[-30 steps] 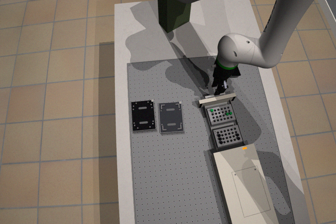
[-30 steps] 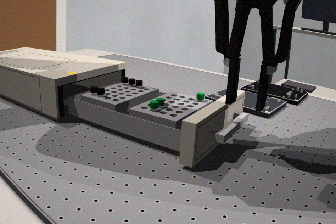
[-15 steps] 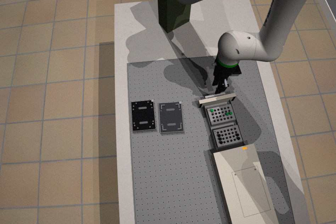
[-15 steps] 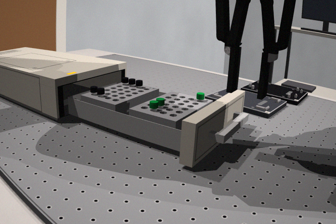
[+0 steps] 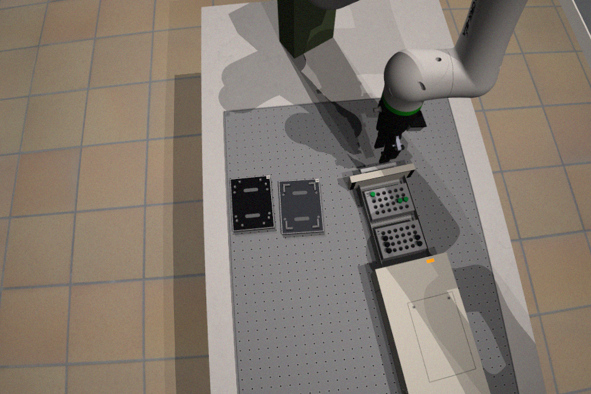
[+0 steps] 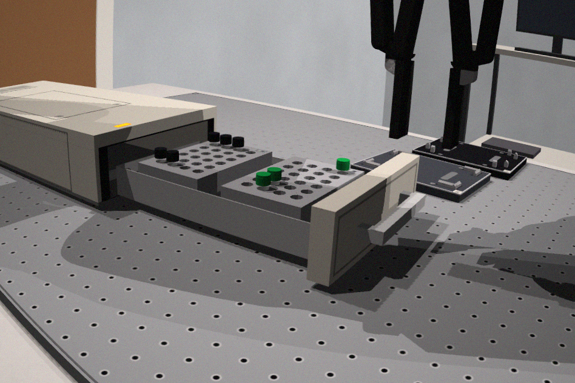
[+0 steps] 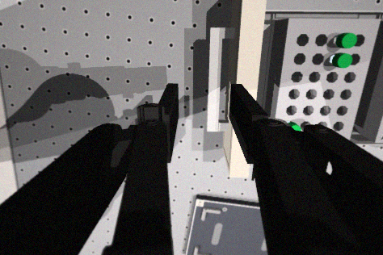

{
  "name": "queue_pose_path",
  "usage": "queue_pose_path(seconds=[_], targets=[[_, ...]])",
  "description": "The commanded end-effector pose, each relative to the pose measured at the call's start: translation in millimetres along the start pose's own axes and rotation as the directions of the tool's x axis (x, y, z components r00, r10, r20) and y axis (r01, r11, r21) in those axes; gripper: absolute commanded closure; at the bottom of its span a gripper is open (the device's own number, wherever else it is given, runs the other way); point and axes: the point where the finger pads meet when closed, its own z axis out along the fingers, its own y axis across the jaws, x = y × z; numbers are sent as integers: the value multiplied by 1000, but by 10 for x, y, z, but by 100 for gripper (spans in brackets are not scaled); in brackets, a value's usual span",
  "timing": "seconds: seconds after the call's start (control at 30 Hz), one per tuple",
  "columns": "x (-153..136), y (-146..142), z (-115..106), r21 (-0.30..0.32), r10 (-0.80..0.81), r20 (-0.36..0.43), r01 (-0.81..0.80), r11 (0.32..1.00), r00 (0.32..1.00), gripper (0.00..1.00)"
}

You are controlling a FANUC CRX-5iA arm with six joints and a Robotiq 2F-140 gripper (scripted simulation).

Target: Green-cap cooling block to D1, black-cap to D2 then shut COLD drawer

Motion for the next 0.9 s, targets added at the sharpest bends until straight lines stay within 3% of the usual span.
queue_pose_path(seconds=[0.0,0.87], targets=[[7,4,-47,0,0,23,0,1000,1000,66],[13,9,-341,0,0,23,0,1000,1000,66]])
